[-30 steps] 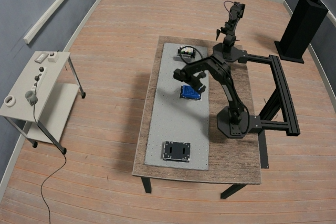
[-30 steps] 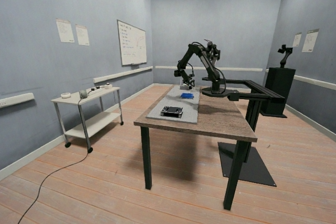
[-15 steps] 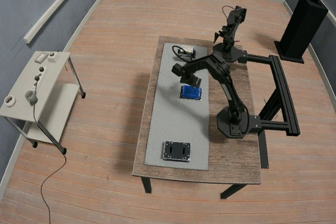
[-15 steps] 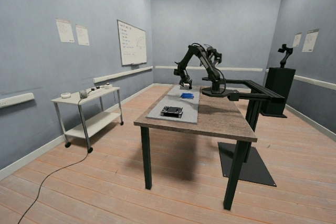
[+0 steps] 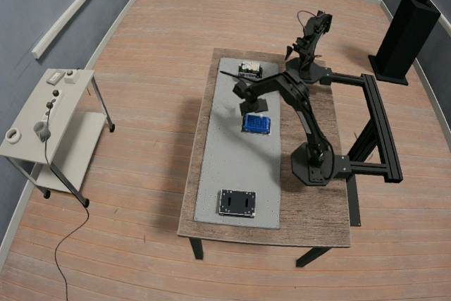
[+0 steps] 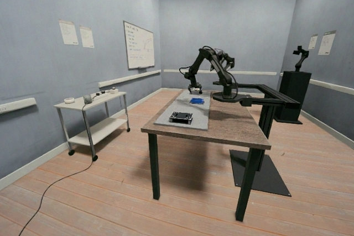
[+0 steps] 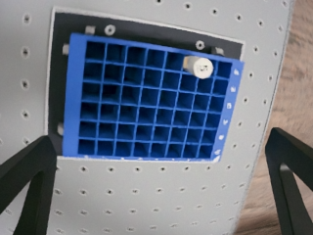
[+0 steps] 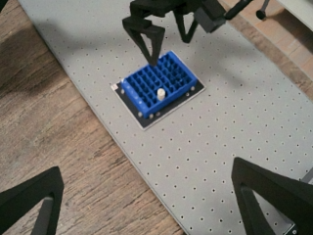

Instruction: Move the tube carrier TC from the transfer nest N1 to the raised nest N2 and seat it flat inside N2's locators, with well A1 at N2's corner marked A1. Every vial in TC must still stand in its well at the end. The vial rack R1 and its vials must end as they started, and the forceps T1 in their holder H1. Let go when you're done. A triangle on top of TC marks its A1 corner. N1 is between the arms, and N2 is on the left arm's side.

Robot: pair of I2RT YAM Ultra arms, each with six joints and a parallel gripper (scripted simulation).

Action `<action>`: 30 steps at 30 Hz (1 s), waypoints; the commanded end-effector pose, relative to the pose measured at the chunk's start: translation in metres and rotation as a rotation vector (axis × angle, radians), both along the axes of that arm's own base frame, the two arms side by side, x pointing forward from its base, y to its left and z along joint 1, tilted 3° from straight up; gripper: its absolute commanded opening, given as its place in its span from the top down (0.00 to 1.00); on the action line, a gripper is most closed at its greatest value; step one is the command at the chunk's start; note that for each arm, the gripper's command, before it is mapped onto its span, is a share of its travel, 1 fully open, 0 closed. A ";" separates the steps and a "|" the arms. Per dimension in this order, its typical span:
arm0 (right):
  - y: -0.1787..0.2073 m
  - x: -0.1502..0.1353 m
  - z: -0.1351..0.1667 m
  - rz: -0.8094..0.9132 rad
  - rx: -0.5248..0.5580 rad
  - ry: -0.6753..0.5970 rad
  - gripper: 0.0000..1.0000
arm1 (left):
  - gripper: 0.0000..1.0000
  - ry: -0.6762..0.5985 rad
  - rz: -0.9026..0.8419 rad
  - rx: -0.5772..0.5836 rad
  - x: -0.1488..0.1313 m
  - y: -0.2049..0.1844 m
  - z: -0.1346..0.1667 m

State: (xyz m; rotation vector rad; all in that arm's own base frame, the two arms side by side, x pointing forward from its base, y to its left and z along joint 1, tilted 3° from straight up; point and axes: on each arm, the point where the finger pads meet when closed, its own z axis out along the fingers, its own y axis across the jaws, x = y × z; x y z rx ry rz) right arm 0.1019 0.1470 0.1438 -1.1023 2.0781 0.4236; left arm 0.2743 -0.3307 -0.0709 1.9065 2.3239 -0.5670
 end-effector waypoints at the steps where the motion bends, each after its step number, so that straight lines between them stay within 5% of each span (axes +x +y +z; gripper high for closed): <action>1: -0.004 0.004 -0.003 -0.026 0.017 -0.014 0.00 | 0.00 -0.008 0.225 0.061 0.012 -0.012 0.001; 30: -0.003 0.002 -0.002 -0.020 0.017 -0.010 0.00 | 0.00 0.043 1.229 0.371 0.001 0.004 -0.026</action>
